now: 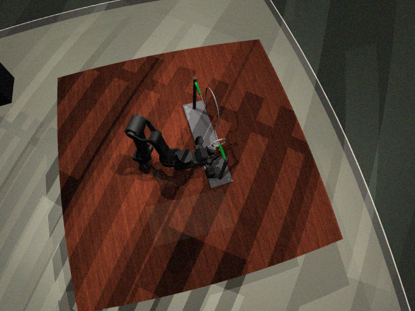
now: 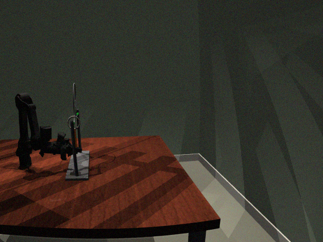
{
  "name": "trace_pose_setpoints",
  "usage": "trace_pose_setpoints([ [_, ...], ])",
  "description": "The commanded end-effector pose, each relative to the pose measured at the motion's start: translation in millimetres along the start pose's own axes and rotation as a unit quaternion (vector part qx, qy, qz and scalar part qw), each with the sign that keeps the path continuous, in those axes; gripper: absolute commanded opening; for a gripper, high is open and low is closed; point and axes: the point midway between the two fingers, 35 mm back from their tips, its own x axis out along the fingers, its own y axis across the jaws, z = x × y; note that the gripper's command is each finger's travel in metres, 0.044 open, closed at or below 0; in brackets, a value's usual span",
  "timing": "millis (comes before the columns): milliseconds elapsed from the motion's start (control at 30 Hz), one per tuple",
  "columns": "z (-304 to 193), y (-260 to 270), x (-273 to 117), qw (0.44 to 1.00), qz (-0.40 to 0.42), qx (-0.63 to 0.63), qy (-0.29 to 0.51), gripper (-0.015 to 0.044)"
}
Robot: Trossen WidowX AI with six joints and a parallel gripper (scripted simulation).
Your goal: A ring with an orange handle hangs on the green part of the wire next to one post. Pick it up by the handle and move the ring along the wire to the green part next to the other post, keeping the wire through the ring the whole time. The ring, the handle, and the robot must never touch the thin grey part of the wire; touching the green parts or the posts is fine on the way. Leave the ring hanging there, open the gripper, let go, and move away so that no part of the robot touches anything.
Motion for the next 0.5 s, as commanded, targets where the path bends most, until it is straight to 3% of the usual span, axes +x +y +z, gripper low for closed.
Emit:
trace_pose_setpoints([
  [0, 0, 6, -1, 1.0, -0.001, 0.007, 0.0, -0.015],
  [467, 1, 32, 0, 0.998, 0.005, 0.058, 0.0, -0.015],
])
